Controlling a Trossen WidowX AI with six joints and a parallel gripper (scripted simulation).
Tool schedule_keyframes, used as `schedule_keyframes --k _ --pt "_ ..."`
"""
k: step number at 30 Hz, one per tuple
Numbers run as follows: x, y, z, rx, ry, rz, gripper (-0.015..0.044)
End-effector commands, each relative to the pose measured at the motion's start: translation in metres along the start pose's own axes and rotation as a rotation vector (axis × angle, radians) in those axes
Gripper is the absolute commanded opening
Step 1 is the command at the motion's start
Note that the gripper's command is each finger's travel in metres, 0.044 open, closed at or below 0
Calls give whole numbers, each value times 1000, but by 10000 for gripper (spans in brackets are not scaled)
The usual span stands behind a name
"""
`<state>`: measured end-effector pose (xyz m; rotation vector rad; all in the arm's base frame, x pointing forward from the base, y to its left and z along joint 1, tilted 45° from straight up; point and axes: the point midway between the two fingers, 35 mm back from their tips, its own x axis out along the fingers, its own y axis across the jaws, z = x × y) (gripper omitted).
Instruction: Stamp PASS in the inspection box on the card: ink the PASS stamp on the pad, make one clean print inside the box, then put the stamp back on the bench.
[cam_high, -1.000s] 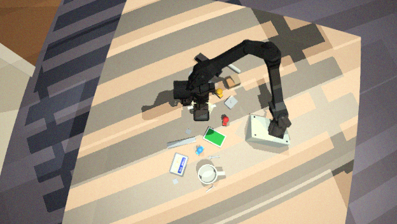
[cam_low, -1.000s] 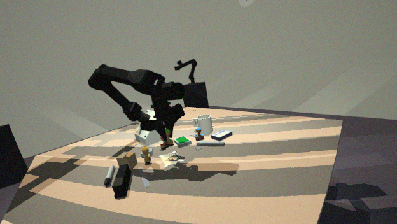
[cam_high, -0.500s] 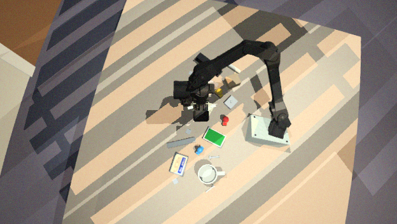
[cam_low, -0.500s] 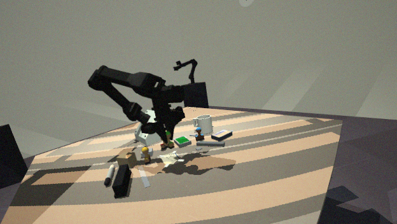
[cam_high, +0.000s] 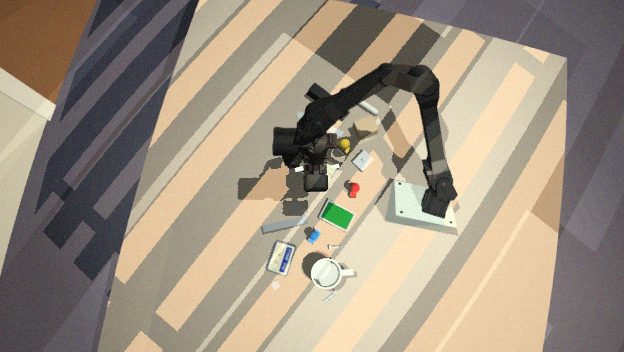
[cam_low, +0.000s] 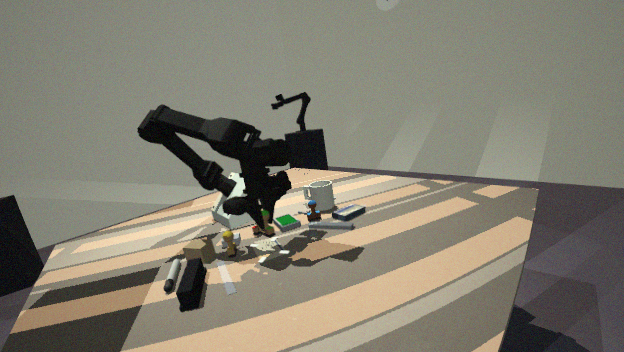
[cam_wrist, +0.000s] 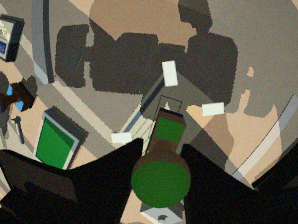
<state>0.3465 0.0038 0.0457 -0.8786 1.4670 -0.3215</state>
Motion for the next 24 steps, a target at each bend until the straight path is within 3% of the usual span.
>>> schedule_keyframes --k 1,24 --pt "4 0 -1 -8 5 -5 0" --pt "19 0 -2 -8 3 -6 0"
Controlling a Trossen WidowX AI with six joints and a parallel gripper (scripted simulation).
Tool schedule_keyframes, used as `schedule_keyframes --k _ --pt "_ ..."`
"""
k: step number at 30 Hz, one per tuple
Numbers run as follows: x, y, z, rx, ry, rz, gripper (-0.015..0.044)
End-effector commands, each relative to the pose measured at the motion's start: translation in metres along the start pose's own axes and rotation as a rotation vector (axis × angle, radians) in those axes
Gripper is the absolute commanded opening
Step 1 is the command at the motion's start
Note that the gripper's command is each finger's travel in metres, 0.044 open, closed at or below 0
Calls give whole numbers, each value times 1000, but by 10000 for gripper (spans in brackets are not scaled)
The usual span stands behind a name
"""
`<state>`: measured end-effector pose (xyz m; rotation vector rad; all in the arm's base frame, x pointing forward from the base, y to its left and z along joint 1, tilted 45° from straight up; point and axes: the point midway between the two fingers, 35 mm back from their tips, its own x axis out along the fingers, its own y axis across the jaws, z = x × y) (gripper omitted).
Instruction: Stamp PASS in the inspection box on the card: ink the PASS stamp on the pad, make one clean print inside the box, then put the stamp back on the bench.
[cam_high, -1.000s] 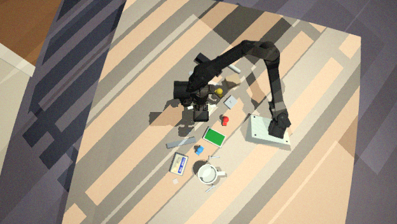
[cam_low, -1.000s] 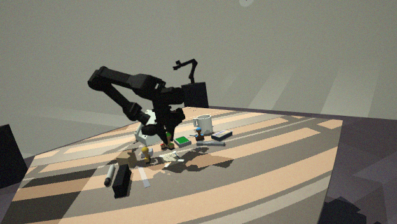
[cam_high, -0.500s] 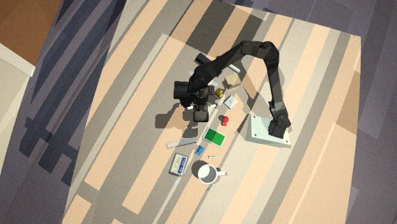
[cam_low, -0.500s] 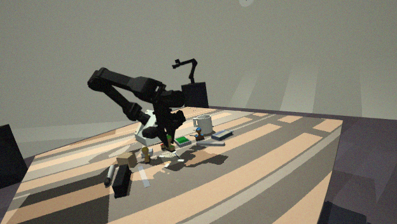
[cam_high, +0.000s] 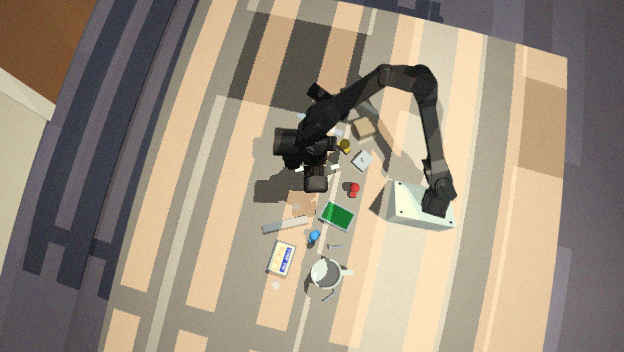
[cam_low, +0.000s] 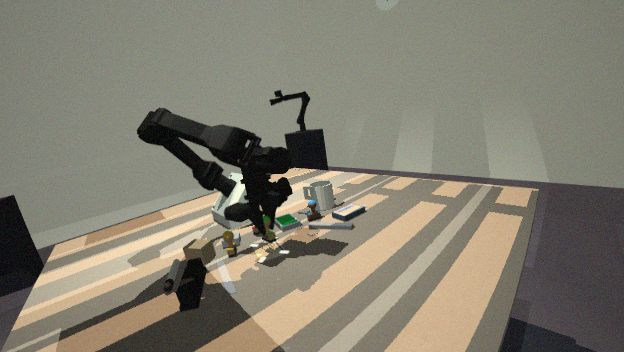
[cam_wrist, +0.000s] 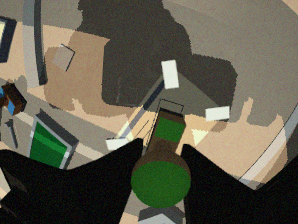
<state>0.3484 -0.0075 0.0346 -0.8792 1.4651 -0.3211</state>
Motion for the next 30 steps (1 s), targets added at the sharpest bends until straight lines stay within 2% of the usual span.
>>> schedule_keyframes --k 1,30 --pt "4 0 -2 -8 5 -5 0" --pt "23 -1 -4 -8 4 -7 0"
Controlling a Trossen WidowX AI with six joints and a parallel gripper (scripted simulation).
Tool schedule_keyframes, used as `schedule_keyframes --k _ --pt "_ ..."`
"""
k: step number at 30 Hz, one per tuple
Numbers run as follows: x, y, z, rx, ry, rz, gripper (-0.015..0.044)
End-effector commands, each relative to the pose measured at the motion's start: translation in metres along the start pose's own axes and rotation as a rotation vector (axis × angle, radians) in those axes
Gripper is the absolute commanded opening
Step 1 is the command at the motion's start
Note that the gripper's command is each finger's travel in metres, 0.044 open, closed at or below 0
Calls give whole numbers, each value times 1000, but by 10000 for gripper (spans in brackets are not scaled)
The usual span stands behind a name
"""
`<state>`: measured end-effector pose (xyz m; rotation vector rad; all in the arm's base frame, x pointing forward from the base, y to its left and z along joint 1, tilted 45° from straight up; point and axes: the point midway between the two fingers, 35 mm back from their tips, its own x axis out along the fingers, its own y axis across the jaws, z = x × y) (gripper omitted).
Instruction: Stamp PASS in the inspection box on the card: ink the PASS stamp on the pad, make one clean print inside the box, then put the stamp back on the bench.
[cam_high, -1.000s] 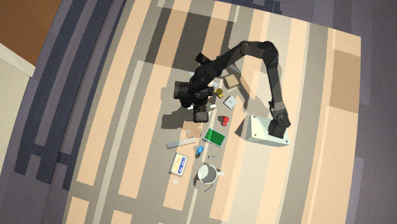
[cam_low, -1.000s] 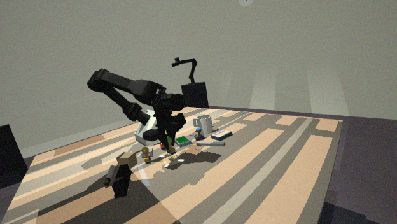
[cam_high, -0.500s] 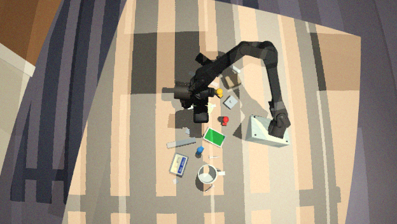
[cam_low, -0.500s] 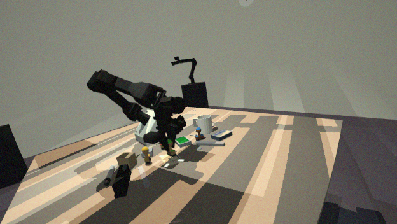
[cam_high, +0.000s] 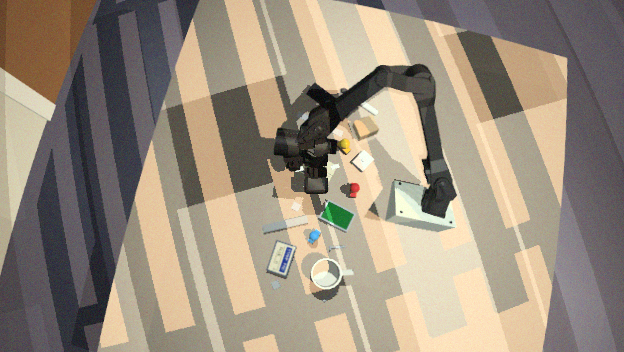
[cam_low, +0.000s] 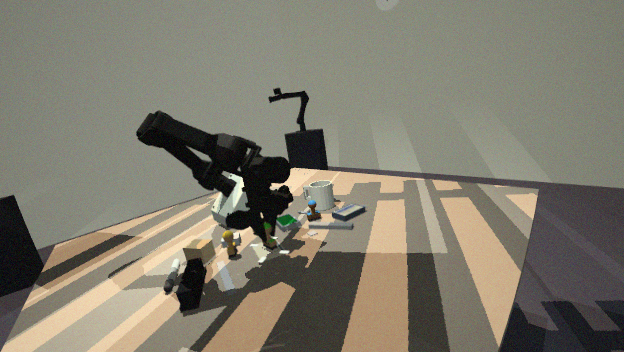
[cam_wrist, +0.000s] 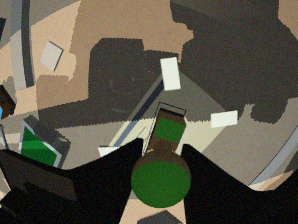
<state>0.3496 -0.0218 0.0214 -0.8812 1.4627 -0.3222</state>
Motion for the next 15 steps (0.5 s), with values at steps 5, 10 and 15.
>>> schedule_keyframes --k 5,10,15 --pt "4 0 -2 -8 5 -5 0" --pt "4 0 -2 -8 5 -5 0" --pt "5 0 -2 -8 5 -5 0"
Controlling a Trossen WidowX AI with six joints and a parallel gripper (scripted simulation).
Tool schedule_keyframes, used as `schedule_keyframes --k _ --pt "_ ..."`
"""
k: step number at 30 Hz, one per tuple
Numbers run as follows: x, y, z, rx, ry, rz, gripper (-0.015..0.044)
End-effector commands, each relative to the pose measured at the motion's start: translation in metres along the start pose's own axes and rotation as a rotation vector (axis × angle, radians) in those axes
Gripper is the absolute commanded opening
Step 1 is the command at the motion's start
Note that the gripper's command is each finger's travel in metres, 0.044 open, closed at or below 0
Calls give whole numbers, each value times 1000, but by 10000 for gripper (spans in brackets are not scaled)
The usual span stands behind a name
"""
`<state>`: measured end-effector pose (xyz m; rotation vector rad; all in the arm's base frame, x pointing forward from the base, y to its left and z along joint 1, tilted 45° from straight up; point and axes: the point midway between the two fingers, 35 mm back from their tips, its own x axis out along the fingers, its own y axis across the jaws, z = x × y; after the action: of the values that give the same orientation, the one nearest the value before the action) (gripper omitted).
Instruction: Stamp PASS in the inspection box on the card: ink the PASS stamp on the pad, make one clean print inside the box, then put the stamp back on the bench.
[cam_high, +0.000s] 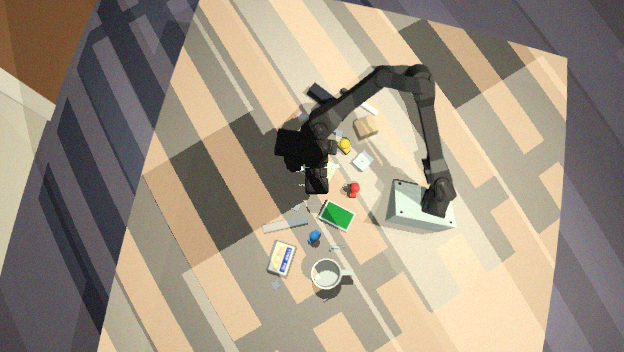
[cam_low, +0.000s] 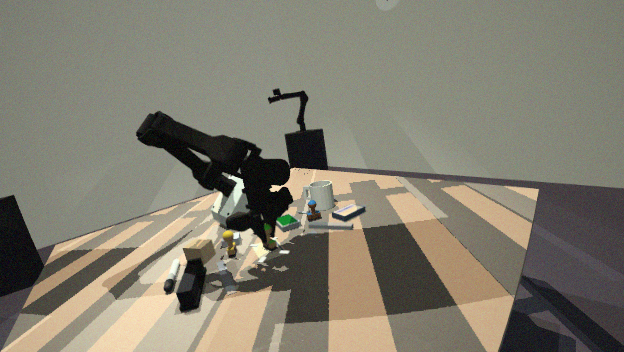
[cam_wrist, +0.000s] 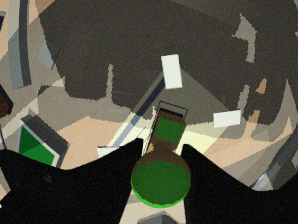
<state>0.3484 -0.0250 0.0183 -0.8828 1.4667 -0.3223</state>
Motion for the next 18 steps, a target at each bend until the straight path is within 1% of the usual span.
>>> schedule_keyframes --k 1,18 --pt "1 0 0 -6 1 -5 0" --pt "5 0 0 -6 2 -5 0"
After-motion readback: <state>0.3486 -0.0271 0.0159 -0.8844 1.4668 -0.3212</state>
